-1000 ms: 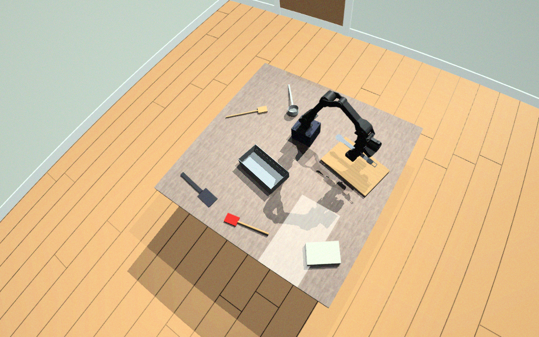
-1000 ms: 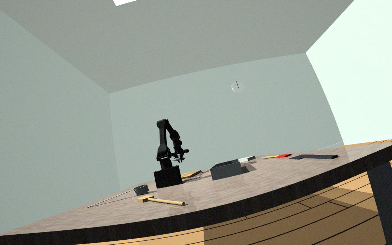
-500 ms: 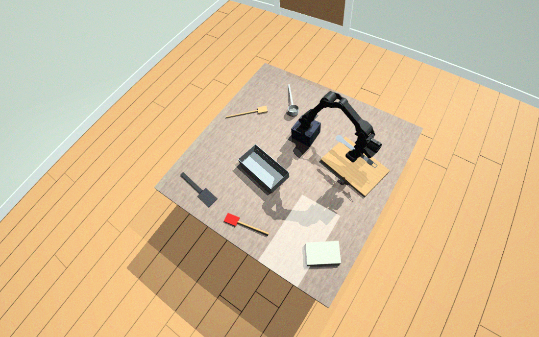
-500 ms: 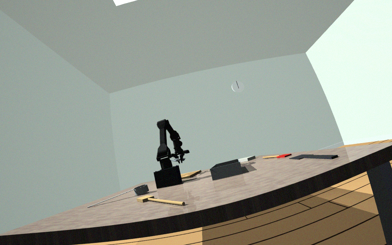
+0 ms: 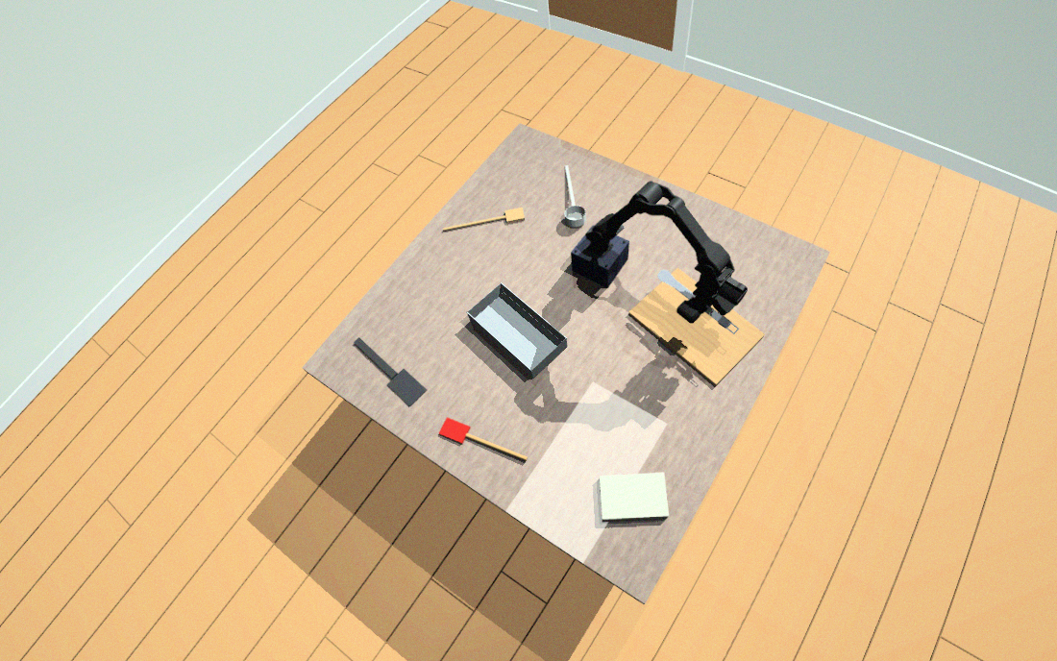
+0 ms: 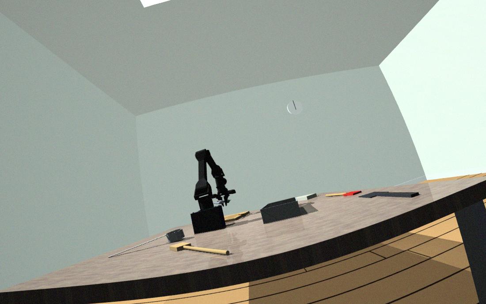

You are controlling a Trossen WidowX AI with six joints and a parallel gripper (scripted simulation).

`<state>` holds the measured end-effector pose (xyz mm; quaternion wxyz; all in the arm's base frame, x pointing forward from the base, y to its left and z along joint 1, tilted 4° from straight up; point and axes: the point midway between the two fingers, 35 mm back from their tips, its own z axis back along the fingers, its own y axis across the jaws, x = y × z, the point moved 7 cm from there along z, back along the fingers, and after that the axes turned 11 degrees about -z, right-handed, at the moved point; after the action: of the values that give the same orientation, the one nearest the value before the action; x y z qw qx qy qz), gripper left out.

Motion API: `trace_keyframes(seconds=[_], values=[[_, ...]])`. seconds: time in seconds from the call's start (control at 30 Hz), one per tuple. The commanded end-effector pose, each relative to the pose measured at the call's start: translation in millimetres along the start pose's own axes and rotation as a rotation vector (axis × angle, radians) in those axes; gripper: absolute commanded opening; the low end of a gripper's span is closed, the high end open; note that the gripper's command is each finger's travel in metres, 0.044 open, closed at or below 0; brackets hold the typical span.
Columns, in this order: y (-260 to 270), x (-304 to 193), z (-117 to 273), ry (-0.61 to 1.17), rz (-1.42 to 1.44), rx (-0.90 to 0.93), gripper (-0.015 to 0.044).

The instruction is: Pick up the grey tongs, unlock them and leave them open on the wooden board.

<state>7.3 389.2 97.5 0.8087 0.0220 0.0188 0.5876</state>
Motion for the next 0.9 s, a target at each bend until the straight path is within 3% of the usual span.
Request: trace_keyframes(seconds=[0.0,0.87], values=[[0.3,0.1,-6.3,0.001,-0.001,0.003,-0.0150],[-0.2,-2.4,-48.2,0.001,-0.001,0.003,-0.0150]])
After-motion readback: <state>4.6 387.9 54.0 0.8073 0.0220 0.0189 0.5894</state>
